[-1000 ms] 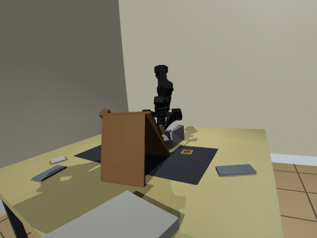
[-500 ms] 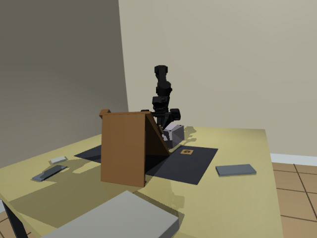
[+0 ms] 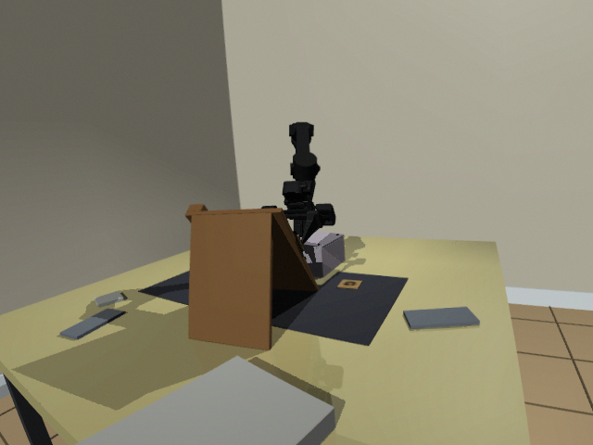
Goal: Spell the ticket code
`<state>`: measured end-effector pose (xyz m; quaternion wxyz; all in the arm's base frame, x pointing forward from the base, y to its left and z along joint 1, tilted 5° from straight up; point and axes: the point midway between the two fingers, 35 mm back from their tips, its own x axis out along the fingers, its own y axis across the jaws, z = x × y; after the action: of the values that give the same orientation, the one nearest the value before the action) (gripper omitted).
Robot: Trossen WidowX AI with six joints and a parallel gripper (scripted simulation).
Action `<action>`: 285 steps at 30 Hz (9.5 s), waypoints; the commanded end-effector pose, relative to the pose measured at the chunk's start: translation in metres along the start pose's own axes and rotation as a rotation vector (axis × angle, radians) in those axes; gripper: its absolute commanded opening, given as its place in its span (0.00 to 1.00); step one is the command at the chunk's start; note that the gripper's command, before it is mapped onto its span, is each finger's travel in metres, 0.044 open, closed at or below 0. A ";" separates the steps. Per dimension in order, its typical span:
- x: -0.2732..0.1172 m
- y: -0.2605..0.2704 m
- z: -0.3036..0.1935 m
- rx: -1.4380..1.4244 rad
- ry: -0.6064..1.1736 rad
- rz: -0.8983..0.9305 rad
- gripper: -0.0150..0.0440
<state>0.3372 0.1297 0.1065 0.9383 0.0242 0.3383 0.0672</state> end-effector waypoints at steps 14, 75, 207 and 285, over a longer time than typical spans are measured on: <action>-0.002 -0.010 0.003 -0.002 -0.007 0.003 0.25; -0.002 -0.046 0.003 -0.005 -0.007 0.000 0.25; -0.028 -0.075 -0.012 -0.007 -0.005 -0.002 0.75; -0.041 -0.072 -0.003 -0.007 -0.004 -0.002 0.75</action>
<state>0.3113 0.0523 0.1204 0.9380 0.0202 0.3394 0.0682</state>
